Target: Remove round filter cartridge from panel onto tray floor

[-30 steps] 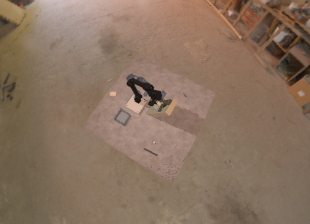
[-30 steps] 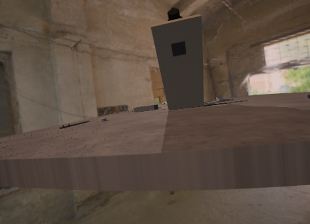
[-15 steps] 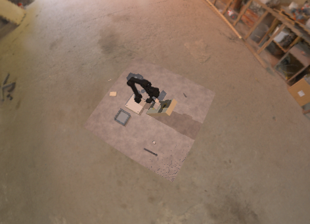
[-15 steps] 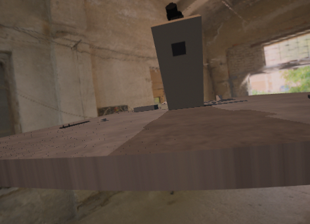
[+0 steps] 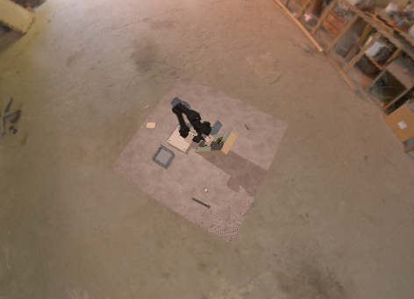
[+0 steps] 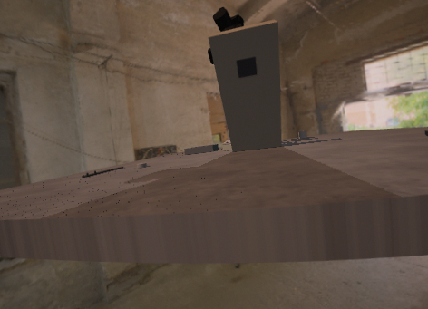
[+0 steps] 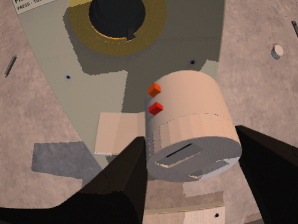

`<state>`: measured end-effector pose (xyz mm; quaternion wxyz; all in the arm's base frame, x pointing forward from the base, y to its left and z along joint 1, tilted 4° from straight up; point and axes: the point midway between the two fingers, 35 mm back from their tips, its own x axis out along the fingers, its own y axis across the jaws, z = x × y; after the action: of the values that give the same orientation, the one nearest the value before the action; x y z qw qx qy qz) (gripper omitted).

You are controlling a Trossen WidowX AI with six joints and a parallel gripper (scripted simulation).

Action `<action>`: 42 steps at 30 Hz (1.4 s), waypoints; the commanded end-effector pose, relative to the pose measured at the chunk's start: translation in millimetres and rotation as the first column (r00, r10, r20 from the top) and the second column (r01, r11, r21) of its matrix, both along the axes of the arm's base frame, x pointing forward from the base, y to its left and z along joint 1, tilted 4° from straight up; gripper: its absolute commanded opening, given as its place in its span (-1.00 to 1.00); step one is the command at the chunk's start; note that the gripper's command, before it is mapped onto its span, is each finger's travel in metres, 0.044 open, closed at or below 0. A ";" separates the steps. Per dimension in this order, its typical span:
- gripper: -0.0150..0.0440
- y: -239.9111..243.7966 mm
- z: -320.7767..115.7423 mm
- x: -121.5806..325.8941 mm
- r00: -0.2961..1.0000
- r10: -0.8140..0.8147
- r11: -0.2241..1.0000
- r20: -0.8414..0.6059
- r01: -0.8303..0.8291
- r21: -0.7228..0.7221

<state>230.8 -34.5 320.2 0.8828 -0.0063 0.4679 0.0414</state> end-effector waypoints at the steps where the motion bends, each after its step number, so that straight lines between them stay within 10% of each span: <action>1: -0.49 -9.5 -1.6 3.2 1.000 0.005 1.000 -0.002 -0.005 0.004; 13: -0.49 -36.4 -4.5 1.1 1.000 -0.020 1.000 0.007 0.020 0.000; 42: -0.49 -166.6 -43.6 -65.7 0.690 -0.723 0.689 -0.044 0.724 0.031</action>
<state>174.5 -193.0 278.3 0.8295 0.1858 0.4522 -0.2699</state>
